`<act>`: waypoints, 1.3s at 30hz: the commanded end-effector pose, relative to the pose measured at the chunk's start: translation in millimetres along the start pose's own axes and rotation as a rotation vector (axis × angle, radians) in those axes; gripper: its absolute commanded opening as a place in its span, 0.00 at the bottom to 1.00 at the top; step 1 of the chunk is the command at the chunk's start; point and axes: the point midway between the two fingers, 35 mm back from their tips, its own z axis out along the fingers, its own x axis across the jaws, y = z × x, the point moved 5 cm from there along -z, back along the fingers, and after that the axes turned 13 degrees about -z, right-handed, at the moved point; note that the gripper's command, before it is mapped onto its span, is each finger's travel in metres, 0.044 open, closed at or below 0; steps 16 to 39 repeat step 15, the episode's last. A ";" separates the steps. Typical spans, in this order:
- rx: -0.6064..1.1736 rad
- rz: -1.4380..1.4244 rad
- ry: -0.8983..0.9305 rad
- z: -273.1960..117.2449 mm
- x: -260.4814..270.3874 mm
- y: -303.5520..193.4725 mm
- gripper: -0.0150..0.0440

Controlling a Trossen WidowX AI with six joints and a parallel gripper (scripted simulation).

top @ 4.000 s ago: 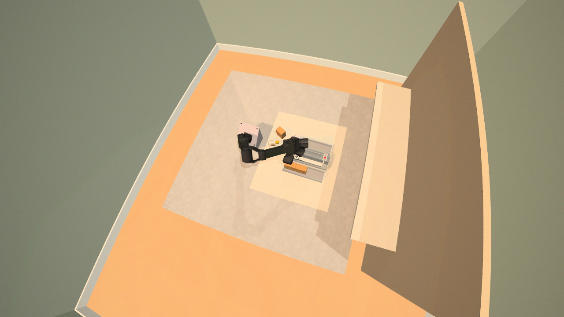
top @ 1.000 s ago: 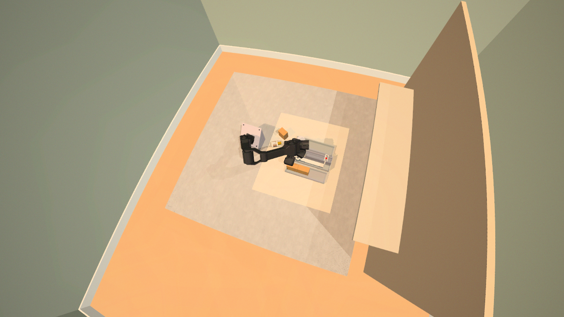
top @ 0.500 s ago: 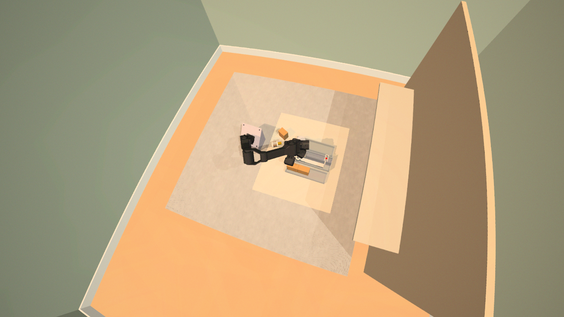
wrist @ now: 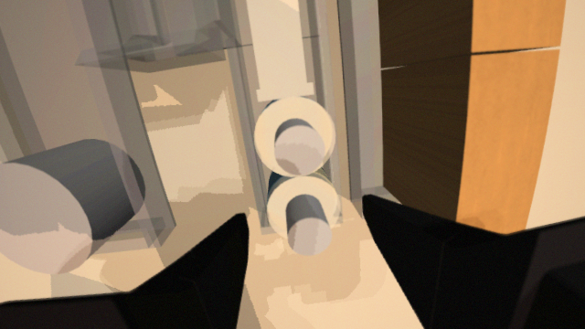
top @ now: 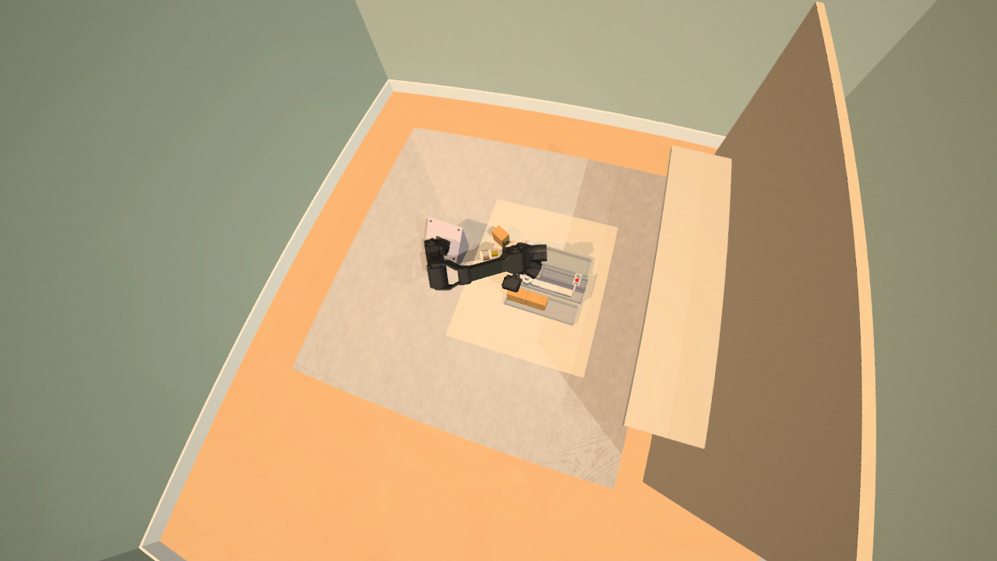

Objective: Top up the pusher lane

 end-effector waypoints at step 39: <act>0.006 0.000 0.005 -3.9 11.5 -44.8 0.71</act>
